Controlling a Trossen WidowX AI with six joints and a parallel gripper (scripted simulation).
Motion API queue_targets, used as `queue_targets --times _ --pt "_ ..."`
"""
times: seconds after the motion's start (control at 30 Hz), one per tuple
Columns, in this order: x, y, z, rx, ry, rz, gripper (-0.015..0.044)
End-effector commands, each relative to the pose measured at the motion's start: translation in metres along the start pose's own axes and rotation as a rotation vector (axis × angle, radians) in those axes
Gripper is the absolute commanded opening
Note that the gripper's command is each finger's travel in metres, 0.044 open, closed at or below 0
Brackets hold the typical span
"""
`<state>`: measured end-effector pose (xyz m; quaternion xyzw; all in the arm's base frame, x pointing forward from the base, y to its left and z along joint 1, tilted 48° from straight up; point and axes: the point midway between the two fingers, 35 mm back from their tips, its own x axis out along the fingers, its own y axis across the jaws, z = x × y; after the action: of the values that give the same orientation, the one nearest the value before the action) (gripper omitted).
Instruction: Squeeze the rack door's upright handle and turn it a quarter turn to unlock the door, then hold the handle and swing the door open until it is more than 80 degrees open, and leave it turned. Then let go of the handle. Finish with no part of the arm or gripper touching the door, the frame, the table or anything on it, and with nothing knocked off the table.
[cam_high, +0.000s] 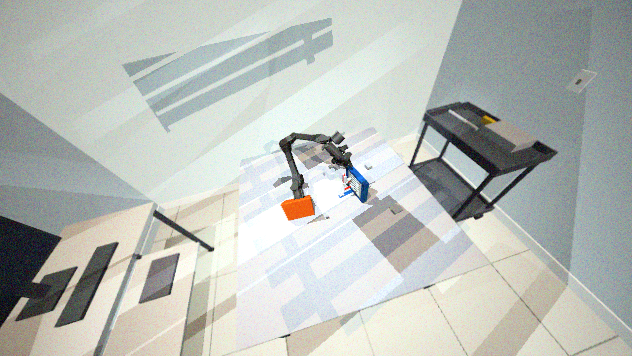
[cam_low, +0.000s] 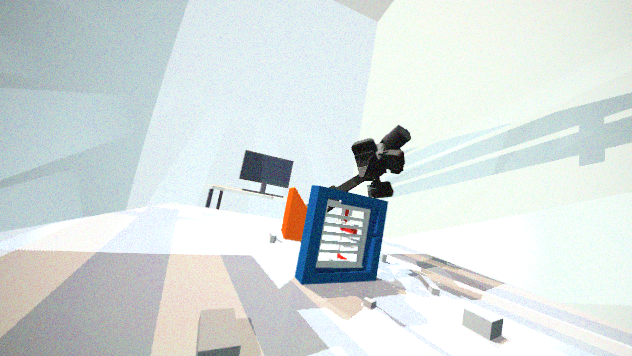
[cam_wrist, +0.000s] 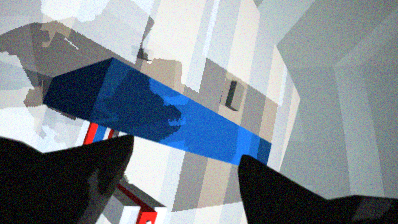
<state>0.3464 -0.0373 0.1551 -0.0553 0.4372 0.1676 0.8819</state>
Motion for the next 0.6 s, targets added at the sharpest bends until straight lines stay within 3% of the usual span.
queue_targets --times 0.0,0.57 --pt "0.004 -0.003 -0.008 0.014 0.051 0.065 0.0293" --pt "0.011 -0.010 -0.044 0.154 0.220 0.412 0.0293"
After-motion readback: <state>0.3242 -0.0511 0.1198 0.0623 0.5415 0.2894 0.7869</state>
